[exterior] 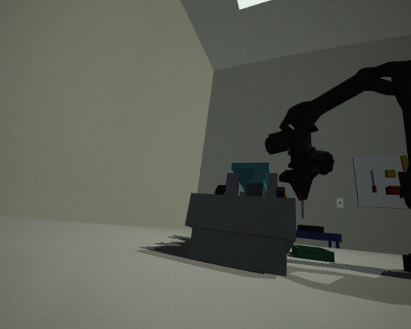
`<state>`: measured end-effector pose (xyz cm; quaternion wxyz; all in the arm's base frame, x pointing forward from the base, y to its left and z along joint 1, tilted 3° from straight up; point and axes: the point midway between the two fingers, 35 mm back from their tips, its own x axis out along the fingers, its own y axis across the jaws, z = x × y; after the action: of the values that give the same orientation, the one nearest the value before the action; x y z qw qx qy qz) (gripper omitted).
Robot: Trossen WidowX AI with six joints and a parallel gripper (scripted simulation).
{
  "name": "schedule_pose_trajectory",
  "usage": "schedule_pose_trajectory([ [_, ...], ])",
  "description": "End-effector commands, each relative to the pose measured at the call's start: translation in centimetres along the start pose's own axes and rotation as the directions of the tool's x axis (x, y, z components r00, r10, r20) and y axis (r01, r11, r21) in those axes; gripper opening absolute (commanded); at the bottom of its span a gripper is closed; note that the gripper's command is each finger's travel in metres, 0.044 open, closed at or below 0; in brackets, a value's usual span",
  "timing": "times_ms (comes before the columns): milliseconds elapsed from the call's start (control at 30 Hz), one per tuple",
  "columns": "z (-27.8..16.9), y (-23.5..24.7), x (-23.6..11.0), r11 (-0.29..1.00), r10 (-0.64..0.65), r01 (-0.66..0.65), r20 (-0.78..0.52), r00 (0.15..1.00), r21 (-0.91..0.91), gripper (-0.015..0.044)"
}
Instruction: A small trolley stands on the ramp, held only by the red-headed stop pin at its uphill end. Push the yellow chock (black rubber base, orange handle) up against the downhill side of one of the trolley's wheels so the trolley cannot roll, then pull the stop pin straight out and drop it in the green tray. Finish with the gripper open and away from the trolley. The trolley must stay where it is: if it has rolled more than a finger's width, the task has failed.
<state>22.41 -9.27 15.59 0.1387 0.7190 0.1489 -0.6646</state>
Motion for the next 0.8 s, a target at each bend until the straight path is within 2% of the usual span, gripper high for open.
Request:
schedule_pose_trajectory([
  [0,0.0,0.0,-0.1,0.994,0.025,-0.026,0.008,1.0,0.102,0.0],
  [200,-0.1,-0.1,-0.1,0.965,0.054,-0.057,0.019,0.998,0.257,0.0],
  [767,1.3,-0.6,1.9,0.943,0.063,-0.07,0.031,0.998,0.324,0.0],
])
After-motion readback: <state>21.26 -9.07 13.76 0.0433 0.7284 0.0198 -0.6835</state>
